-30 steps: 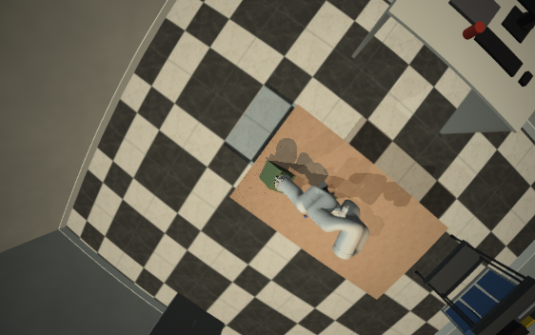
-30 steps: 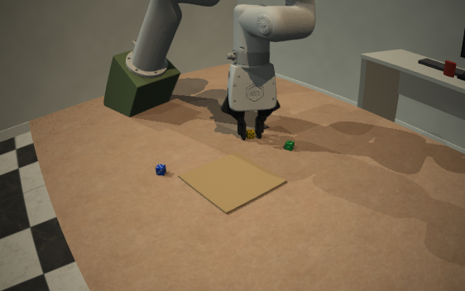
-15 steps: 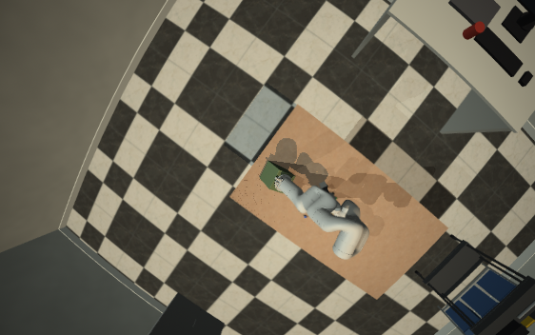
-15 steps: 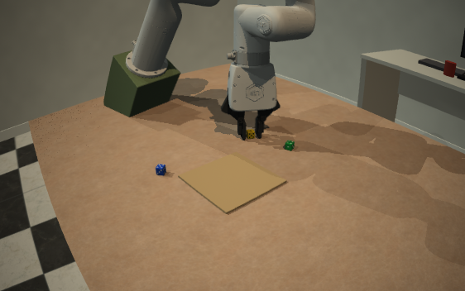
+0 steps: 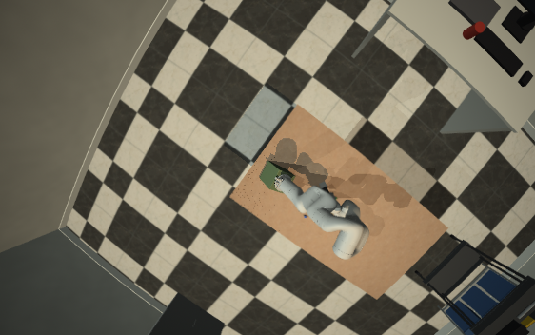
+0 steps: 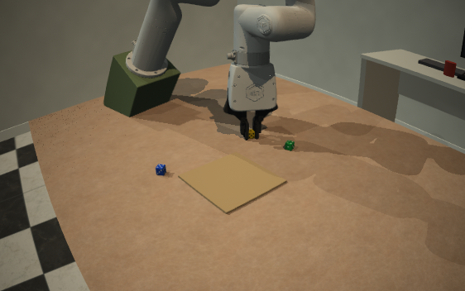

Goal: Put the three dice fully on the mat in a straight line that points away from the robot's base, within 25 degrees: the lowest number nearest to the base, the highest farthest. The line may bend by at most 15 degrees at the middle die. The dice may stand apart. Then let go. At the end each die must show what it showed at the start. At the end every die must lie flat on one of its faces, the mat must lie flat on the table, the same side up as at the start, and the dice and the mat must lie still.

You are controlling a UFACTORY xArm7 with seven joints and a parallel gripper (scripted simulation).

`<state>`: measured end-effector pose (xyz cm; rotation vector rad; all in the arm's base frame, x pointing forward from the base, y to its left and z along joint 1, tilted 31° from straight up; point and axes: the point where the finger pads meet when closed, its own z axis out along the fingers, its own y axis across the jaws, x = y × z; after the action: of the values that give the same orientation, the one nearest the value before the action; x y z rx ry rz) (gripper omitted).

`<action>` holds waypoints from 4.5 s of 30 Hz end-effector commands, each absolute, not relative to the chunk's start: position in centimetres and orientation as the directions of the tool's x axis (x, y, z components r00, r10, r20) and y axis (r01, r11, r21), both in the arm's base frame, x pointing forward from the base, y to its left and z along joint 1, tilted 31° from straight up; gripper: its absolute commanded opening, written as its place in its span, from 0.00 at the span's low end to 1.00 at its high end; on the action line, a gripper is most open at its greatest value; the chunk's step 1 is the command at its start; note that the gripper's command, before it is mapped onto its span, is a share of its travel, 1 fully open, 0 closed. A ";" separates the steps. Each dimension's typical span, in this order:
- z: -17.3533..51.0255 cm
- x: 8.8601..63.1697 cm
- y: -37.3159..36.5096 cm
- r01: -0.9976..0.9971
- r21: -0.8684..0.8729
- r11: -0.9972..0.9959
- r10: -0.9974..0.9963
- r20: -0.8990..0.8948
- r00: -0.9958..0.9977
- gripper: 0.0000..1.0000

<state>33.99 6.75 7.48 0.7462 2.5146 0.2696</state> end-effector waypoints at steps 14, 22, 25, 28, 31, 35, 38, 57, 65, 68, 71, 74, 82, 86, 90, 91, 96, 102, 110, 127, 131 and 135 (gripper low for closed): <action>7.5 34.0 6.8 0.456 0.320 0.830 0.555 -0.408 -0.725 0.11; 7.5 34.0 6.8 0.456 0.320 0.830 0.555 -0.408 -0.725 0.11; 7.6 34.0 6.8 0.456 0.320 0.830 0.555 -0.408 -0.725 0.11; 7.9 33.8 6.7 0.456 0.320 0.830 0.555 -0.408 -0.725 0.11; 8.8 33.3 6.7 0.456 0.320 0.830 0.555 -0.408 -0.725 0.11; 10.3 32.3 6.6 0.456 0.320 0.830 0.555 -0.408 -0.725 0.11; 12.0 31.3 6.5 0.456 0.320 0.830 0.555 -0.408 -0.725 0.11; 16.1 28.9 6.3 0.456 0.320 0.830 0.555 -0.408 -0.725 0.11; 18.0 30.9 3.0 0.350 0.293 0.890 0.451 -0.449 -0.771 0.11; 18.5 31.8 0.5 0.294 0.264 0.919 0.389 -0.470 -0.793 0.11; 18.7 32.1 -0.9 0.266 0.246 0.932 0.356 -0.479 -0.802 0.11; 18.7 32.6 -3.6 0.218 0.208 0.954 0.295 -0.492 -0.819 0.11; 18.2 32.7 -7.7 0.155 0.144 0.977 0.207 -0.498 -0.842 0.11; 18.2 32.7 -7.7 0.155 0.144 0.977 0.207 -0.498 -0.842 0.11; 18.2 32.7 -7.7 0.155 0.144 0.977 0.207 -0.498 -0.842 0.11; 18.2 32.7 -7.7 0.155 0.144 0.977 0.207 -0.498 -0.842 0.11; 18.2 32.7 -7.7 0.155 0.144 0.977 0.207 -0.498 -0.842 0.11; 16.6 33.7 -7.6 0.154 0.145 0.977 0.207 -0.498 -0.842 0.11; 14.0 35.3 -7.5 0.154 0.146 0.977 0.207 -0.498 -0.842 0.11; 10.3 37.6 -7.4 0.154 0.146 0.977 0.207 -0.498 -0.842 0.11; 10.1 37.7 -7.4 0.154 0.145 0.977 0.207 -0.498 -0.842 0.11; 10.0 37.8 -7.4 0.154 0.145 0.977 0.207 -0.498 -0.842 0.11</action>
<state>37.54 -7.39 10.26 0.2836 2.5890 0.0286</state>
